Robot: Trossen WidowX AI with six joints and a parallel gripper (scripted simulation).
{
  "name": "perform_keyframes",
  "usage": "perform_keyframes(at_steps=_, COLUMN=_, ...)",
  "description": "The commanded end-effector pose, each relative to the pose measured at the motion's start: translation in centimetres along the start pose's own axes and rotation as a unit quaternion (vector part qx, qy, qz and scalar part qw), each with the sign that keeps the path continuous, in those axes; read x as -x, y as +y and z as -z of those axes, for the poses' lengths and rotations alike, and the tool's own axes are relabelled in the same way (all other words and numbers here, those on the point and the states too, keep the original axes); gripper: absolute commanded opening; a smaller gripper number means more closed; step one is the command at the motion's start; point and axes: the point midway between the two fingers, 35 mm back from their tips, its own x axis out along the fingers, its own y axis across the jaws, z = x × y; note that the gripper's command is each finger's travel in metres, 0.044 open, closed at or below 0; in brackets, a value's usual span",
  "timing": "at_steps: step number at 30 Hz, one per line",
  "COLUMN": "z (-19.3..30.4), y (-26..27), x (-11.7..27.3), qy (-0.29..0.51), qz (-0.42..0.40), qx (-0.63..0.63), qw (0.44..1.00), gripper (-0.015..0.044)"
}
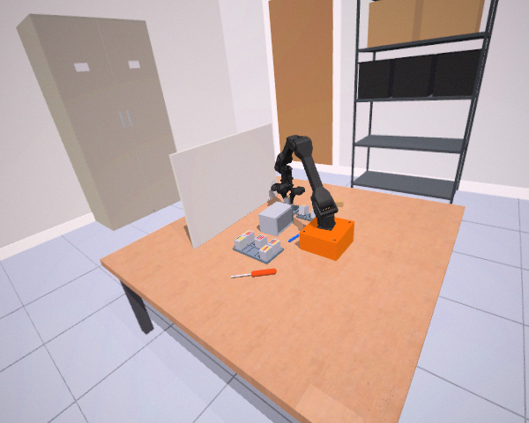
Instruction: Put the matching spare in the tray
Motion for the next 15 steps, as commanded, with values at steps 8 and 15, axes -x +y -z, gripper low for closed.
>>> perform_keyframes(at_steps=8, z=-0.3, y=0.2, x=-1.3, qy=-0.004, qz=0.0, qx=-0.003, qw=1.0, gripper=0.0)
perform_keyframes(at_steps=15, z=-0.4, y=0.3, x=-2.0, qy=-0.004, qz=0.0, qx=-0.003, qw=1.0, gripper=0.0)
